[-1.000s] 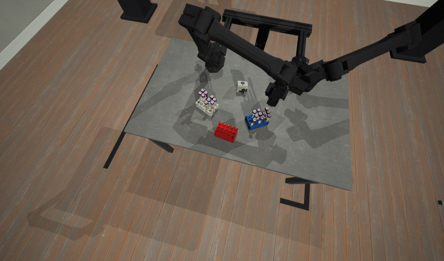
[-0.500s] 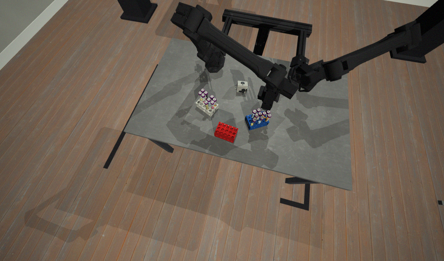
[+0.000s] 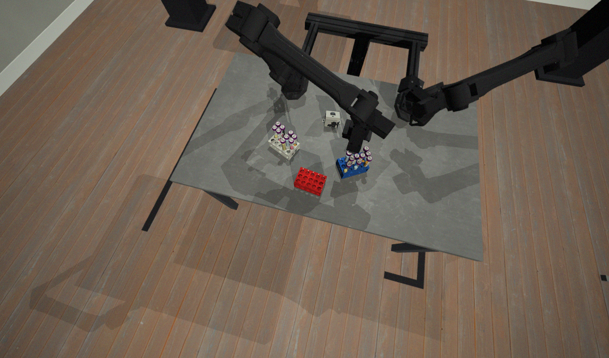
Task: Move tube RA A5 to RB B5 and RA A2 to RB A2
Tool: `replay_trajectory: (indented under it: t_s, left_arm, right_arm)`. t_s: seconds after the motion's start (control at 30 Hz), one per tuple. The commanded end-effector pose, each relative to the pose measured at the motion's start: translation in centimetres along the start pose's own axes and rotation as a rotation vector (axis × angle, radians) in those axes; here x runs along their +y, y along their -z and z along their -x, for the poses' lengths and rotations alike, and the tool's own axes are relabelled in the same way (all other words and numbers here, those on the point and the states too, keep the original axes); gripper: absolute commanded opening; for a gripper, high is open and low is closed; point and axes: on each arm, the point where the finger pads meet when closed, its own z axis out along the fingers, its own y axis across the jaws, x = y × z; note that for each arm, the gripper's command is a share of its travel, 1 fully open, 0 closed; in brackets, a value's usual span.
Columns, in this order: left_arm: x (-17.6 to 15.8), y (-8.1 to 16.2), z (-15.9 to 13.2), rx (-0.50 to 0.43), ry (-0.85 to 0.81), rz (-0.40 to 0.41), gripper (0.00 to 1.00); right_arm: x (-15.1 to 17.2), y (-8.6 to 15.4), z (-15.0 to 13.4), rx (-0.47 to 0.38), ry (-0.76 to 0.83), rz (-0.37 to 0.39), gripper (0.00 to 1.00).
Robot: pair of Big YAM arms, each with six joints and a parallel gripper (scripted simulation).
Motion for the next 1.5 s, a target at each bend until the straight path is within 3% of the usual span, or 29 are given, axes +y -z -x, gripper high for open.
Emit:
replay_trajectory:
  t_s: [0.0,0.17,0.2,0.3,0.73,0.77,0.87,1.3,1.33,1.47]
  left_arm:
    - [0.8,1.0,-0.1,-0.009,0.009,0.024,0.3]
    - [0.8,1.0,-0.1,-0.009,0.009,0.024,0.3]
    - [0.8,1.0,-0.1,-0.009,0.009,0.024,0.3]
    - [0.8,1.0,-0.1,-0.009,0.009,0.024,0.3]
    - [0.8,1.0,-0.1,-0.009,0.009,0.024,0.3]
    - [0.8,1.0,-0.1,-0.009,0.009,0.024,0.3]
    - [0.8,1.0,-0.1,-0.009,0.009,0.024,0.3]
    - [0.8,1.0,-0.1,-0.009,0.009,0.024,0.3]
    - [0.8,1.0,-0.1,-0.009,0.009,0.024,0.3]
    - [0.8,1.0,-0.1,-0.009,0.009,0.024,0.3]
  right_arm:
    - [-1.4,-0.2,1.3,-0.001,-0.002,0.007,0.0]
    - [-2.3,-0.4,1.7,-0.001,-0.001,0.006,0.0]
    - [-2.2,-1.9,1.1,0.014,0.017,-0.023,0.0]
    - [-3.5,-0.5,2.2,-0.002,-0.002,0.006,0.0]
    - [-6.9,-0.9,3.7,-0.003,-0.001,0.004,0.0]
    - [-6.7,-2.3,3.2,0.015,0.017,-0.023,0.0]
    - [-8.1,-1.1,4.2,-0.003,0.0,0.003,0.0]
    - [-11.4,-1.4,5.7,-0.004,-0.001,0.002,0.0]
    - [-11.3,-2.7,5.2,0.015,0.018,-0.024,0.0]
    - [-13.0,-1.6,6.3,-0.003,0.001,-0.002,0.0]
